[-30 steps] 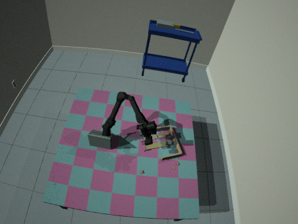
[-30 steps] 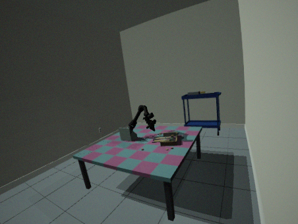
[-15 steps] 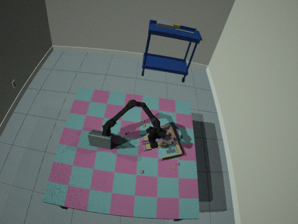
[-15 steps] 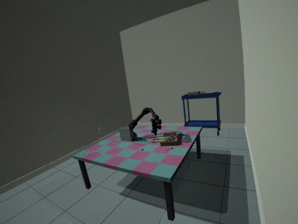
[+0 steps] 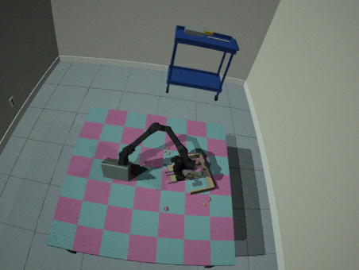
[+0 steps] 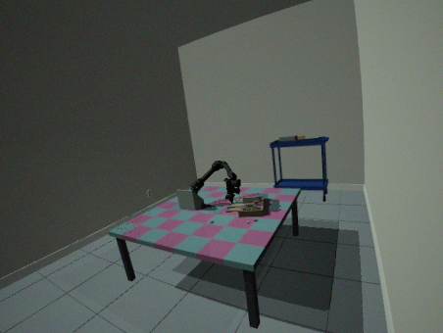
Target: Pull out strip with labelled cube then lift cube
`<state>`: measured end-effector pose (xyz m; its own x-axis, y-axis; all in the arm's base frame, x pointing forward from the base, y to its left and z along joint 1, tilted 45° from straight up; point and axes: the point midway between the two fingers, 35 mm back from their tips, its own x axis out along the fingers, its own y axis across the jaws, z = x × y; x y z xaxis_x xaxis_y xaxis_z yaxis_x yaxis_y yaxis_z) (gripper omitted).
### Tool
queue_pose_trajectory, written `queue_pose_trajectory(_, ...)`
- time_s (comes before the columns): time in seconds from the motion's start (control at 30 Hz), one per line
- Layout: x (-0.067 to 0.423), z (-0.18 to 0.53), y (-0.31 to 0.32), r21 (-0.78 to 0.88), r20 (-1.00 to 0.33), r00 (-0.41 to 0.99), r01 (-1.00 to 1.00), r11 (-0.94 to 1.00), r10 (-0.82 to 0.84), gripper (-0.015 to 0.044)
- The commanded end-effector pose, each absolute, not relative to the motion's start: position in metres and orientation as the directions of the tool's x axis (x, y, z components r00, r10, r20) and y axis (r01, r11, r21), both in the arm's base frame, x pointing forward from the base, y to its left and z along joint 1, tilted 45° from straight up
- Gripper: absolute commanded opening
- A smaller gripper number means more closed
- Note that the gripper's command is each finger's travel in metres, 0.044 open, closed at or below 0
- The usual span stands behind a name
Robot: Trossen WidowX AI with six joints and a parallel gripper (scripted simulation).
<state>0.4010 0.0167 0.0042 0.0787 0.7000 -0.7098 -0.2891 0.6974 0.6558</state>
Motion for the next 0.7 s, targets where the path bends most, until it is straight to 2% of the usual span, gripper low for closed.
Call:
queue_pose_trajectory(0.0, 0.401, -0.001, 0.021, 0.658, -0.710, 0.076, -0.283, 0.698, 0.700, 0.0000)
queue_pose_trajectory(0.67, 0.402, -0.024, 0.044, 0.659, -0.709, 0.076, -0.283, 0.697, 0.701, 0.0000)
